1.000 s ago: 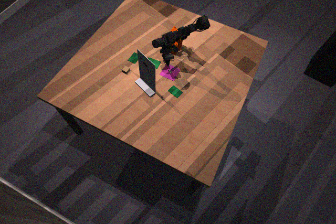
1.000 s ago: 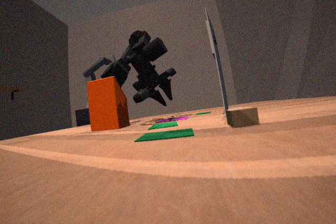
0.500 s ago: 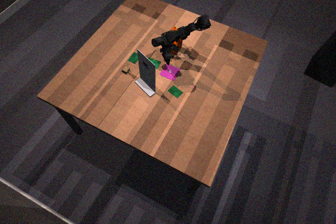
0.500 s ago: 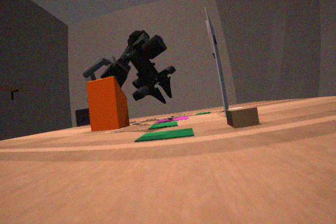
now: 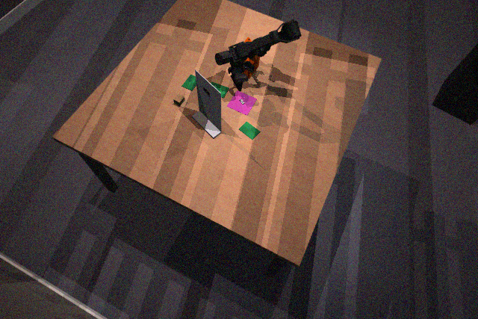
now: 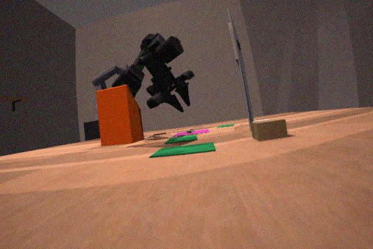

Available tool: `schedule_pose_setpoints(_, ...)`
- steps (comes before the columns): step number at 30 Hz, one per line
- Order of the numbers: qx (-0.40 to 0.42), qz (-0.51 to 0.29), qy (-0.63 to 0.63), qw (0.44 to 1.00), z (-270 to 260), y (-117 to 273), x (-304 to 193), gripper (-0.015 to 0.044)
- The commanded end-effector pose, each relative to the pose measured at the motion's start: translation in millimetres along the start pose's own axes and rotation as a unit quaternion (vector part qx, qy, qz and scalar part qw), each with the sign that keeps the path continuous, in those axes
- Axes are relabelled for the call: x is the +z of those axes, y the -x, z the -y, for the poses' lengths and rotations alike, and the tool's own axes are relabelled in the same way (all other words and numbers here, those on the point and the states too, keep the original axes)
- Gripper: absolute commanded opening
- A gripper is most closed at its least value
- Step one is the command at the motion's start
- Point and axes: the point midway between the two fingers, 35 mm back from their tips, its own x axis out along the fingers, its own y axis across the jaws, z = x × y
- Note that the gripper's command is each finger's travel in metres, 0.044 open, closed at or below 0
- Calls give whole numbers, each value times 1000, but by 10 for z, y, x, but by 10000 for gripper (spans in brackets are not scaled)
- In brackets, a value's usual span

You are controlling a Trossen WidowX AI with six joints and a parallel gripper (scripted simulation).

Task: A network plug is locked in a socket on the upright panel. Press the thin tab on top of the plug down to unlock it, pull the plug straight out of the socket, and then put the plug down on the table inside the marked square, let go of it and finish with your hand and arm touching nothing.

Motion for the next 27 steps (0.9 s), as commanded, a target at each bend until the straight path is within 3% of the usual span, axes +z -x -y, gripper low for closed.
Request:
schedule_pose_setpoints(1,-3,0,5,1000,38,33,-1,156)
schedule_pose_setpoints(27,-11,3,4,1000,170,197,64,156)
